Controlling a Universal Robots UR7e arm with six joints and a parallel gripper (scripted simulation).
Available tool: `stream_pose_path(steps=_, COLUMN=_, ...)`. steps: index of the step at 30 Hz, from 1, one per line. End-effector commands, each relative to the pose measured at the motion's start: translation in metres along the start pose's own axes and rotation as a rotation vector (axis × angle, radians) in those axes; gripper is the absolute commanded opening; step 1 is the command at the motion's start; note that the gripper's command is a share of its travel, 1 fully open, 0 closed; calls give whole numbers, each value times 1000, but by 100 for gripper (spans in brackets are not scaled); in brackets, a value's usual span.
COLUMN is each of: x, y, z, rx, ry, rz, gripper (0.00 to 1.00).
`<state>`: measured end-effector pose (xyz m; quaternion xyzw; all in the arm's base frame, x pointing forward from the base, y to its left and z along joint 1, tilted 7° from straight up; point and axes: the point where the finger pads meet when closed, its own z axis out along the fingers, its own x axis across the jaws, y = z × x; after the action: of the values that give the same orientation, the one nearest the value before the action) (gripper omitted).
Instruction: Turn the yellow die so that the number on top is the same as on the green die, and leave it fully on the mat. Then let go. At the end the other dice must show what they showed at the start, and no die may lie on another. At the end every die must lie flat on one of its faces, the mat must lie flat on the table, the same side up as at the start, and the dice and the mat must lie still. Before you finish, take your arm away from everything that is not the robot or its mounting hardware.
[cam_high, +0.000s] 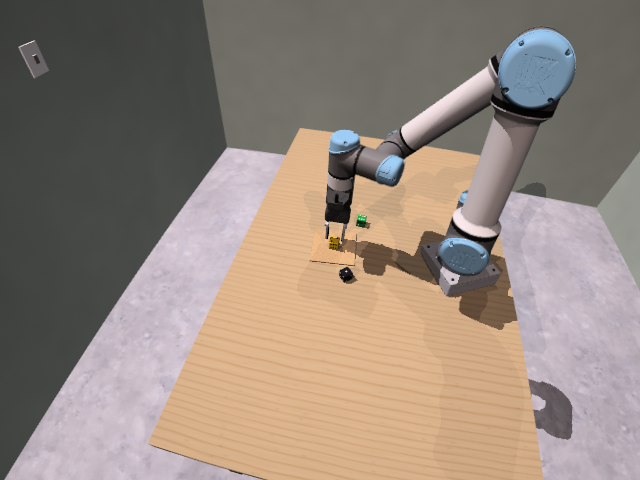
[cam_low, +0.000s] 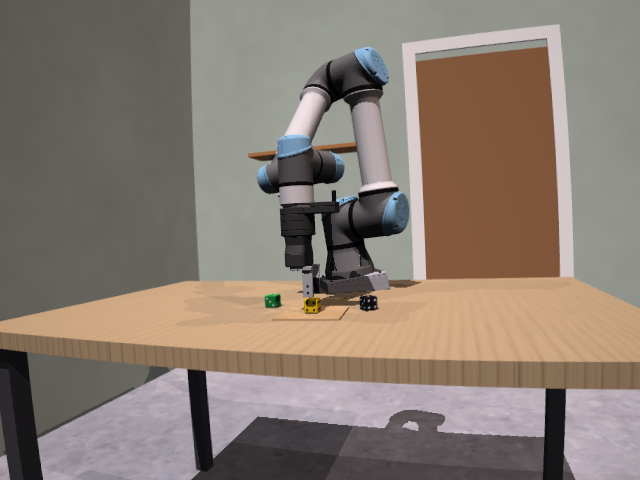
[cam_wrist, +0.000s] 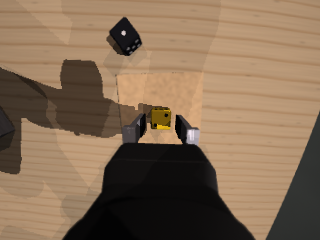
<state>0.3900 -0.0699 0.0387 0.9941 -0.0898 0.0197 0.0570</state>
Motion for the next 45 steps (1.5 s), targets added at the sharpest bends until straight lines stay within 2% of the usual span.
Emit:
stream_pose_path(steps=1, x=0, y=0, z=0, rx=0, ry=1, rz=0, gripper=87)
stream_pose_path(steps=18, x=0, y=0, z=-6, rx=0, ry=1, rz=0, gripper=87)
stream_pose_path(steps=29, x=0, y=0, z=-37, rx=0, ry=1, rz=0, gripper=87)
stream_pose_path(steps=39, x=0, y=0, z=-41, rx=-1, ry=1, rz=0, gripper=87)
stream_pose_path(steps=45, x=-1, y=-1, z=-40, rx=-49, ry=-7, rz=-1, gripper=87)
